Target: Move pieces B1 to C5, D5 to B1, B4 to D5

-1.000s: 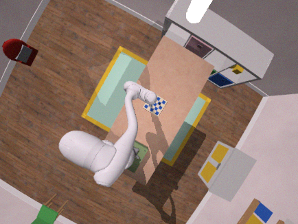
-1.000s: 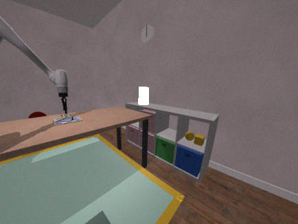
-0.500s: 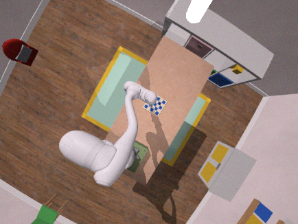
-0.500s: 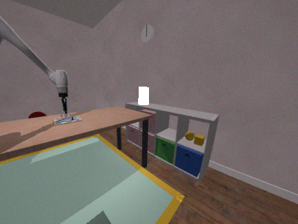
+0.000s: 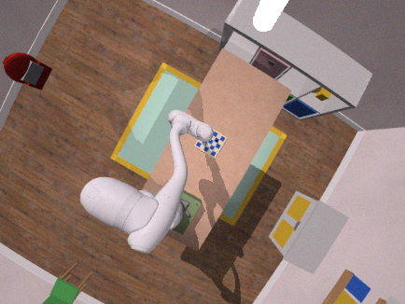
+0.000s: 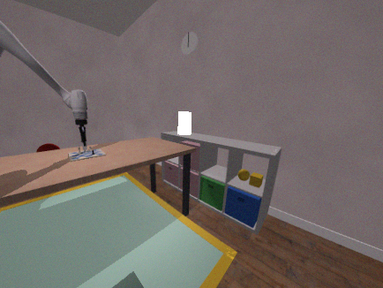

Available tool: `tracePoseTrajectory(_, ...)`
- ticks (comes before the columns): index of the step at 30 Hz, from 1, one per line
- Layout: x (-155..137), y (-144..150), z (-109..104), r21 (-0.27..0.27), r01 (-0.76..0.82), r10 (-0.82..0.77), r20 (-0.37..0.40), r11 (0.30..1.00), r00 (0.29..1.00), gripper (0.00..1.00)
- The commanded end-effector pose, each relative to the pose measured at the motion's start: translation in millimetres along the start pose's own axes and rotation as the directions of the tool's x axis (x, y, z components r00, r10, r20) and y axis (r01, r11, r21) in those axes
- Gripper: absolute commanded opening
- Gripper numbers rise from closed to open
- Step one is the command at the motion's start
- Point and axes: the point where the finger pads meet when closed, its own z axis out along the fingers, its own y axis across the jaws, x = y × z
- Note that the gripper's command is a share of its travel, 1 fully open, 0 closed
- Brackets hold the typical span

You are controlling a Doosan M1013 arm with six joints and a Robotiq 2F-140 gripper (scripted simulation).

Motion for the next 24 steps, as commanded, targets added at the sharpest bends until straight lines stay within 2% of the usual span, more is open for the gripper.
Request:
tracePoseTrajectory(1, 0.0, 0.0, -0.1, 0.000, 0.000, 0.000, 0.000, 1.000, 1.000, 0.00)
tracePoseTrajectory(15, 0.0, 0.0, -0.1, 0.000, 0.000, 0.000, 0.000, 1.000, 1.000, 0.00)
tracePoseTrajectory(16, 0.0, 0.0, -0.1, 0.000, 0.000, 0.000, 0.000, 1.000, 1.000, 0.04)
tracePoseTrajectory(18, 0.0, 0.0, -0.1, 0.000, 0.000, 0.000, 0.000, 1.000, 1.000, 0.04)
tracePoseTrajectory(19, 0.0, 0.0, -0.1, 0.000, 0.000, 0.000, 0.000, 1.000, 1.000, 0.09)
tracePoseTrajectory(23, 0.0, 0.0, -0.1, 0.000, 0.000, 0.000, 0.000, 1.000, 1.000, 0.09)
tracePoseTrajectory(24, 0.0, 0.0, -0.1, 0.000, 0.000, 0.000, 0.000, 1.000, 1.000, 0.13)
